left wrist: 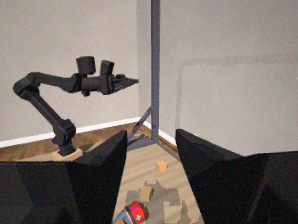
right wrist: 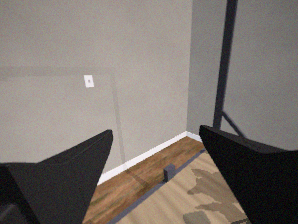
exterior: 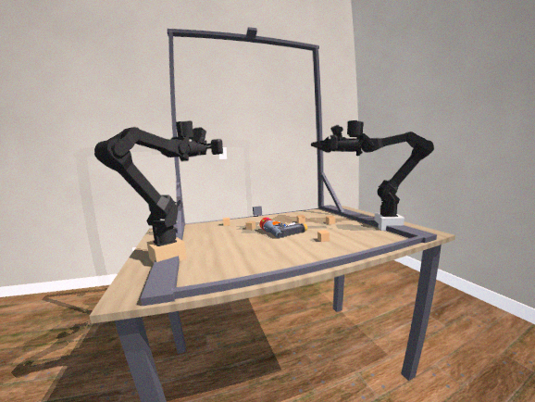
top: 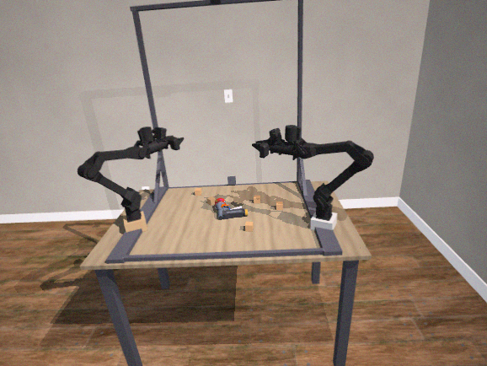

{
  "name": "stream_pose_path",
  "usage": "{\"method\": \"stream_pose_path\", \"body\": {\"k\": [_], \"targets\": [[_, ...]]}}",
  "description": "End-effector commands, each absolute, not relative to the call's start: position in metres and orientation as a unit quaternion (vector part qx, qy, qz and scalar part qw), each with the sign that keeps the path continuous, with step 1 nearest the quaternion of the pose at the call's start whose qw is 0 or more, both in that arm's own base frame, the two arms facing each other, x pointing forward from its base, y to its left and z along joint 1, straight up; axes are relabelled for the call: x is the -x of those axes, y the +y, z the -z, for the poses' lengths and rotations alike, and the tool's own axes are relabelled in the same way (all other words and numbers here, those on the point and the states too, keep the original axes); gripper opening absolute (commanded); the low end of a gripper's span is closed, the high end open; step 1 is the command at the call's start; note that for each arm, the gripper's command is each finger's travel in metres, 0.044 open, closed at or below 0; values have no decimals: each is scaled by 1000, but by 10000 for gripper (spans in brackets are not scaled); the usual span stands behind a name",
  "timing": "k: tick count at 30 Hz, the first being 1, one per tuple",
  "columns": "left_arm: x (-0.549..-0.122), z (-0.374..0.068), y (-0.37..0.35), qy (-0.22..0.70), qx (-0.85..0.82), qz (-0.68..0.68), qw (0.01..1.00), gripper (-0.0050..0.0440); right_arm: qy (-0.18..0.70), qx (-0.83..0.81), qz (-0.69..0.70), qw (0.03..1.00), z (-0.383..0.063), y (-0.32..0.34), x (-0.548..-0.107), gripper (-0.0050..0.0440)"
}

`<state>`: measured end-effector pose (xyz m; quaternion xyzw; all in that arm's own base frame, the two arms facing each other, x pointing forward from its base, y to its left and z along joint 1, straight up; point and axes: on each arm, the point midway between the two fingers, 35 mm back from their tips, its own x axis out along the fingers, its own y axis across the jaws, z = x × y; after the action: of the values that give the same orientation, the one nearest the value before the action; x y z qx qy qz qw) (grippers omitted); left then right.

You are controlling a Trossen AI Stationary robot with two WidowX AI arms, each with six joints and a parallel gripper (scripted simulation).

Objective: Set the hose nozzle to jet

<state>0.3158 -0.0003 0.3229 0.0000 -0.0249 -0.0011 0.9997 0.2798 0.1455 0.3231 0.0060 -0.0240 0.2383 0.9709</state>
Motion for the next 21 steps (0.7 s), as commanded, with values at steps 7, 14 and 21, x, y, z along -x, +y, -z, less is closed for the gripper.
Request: {"method": "stream_pose_path", "body": {"k": [7,14,21], "targets": [[-315,-329,0,-32,-3,0,999,185,-32,-13,-325,945,-330,196,-248,408],[-315,-329,0,-32,-3,0,999,185,-31,-15,-396,918,-331,231,-215,408],[-315,-329,0,-32,-3,0,999,185,-30,-16,-438,898,-330,250,-193,408]]}}
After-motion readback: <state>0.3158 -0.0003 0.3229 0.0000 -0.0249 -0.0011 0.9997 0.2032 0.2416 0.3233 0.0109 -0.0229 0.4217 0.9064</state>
